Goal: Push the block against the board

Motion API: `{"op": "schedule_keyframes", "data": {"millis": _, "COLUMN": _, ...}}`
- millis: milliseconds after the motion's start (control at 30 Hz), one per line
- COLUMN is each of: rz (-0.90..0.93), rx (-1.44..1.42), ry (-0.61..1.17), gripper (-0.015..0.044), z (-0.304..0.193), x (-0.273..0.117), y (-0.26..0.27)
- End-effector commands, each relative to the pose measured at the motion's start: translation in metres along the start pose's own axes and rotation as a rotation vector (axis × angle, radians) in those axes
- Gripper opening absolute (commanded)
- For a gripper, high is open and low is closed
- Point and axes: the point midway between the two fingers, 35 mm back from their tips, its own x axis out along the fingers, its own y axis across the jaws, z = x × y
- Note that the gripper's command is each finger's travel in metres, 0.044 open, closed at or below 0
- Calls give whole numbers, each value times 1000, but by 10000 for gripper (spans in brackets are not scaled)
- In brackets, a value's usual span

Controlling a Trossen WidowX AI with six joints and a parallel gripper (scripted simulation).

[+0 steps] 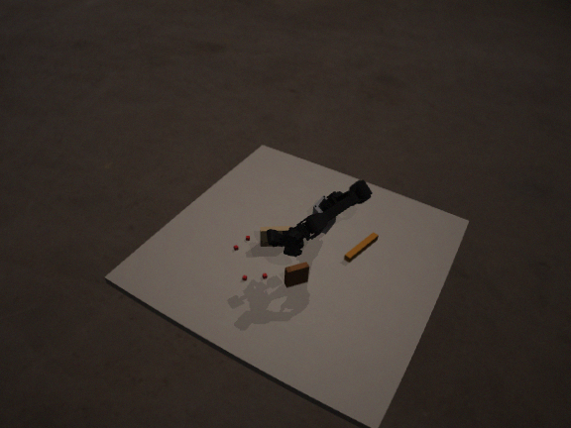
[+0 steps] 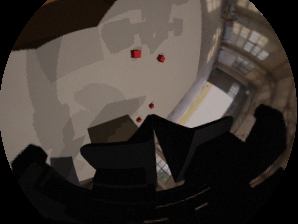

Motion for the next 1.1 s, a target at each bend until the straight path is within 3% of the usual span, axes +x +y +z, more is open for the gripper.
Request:
{"op": "schedule_keyframes", "data": {"millis": 0, "rz": 112, "rx": 4, "ry": 4, "gripper": 0, "z": -30, "x": 15, "y": 5}}
{"op": "schedule_keyframes", "data": {"millis": 367, "rz": 400, "rx": 77, "ry": -100, "gripper": 0, "z": -110, "x": 41, "y": 25}}
{"op": "schedule_keyframes", "data": {"millis": 767, "rz": 610, "rx": 218, "ry": -368, "gripper": 0, "z": -173, "x": 48, "y": 56}}
{"op": "schedule_keyframes", "data": {"millis": 967, "rz": 624, "rx": 239, "ry": -408, "gripper": 0, "z": -179, "x": 47, "y": 60}}
{"op": "schedule_keyframes", "data": {"millis": 1067, "rz": 625, "rx": 240, "ry": -409, "gripper": 0, "z": -167, "x": 66, "y": 71}}
